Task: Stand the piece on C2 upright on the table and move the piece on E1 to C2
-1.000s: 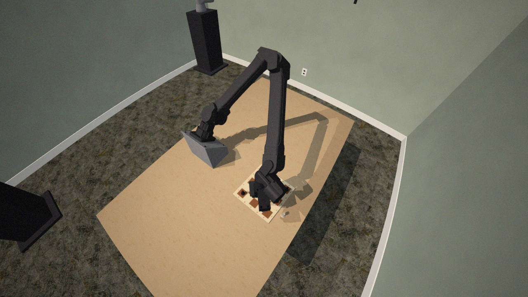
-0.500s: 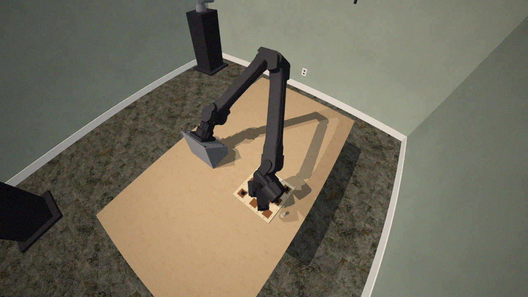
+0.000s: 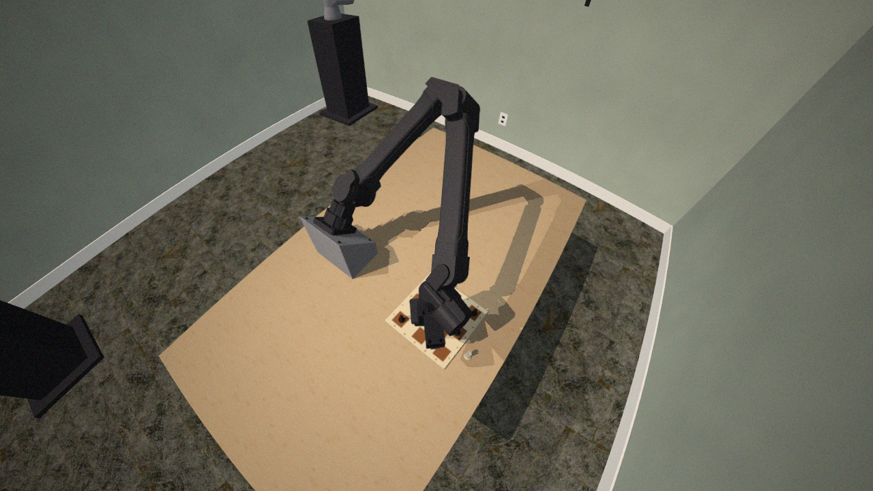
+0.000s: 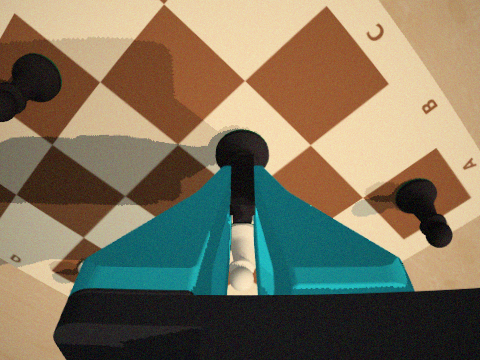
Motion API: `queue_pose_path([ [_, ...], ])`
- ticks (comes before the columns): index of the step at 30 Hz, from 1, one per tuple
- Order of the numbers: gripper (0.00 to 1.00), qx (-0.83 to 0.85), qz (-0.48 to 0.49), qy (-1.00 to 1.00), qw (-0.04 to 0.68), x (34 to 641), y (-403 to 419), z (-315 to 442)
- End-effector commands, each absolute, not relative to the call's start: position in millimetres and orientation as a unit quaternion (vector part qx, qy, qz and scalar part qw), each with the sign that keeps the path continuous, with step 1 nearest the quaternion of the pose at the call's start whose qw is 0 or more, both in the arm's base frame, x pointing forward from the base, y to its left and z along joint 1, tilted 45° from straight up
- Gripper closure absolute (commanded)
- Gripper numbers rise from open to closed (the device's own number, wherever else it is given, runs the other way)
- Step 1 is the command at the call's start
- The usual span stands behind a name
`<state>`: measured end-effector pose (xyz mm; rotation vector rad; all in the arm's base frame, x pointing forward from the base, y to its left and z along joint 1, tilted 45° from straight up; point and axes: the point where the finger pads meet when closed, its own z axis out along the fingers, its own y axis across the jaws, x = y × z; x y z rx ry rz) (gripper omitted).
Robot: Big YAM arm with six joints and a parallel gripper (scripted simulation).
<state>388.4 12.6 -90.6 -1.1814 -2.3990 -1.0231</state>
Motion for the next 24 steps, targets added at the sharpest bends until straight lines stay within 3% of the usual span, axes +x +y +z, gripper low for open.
queue_pose_path([
  [1, 1.0, -0.397, -0.353, -0.835, 0.141, 389.4, 19.0, -95.1],
  [24, 1.0, -0.397, -0.353, -0.835, 0.141, 389.4, 19.0, -95.1],
])
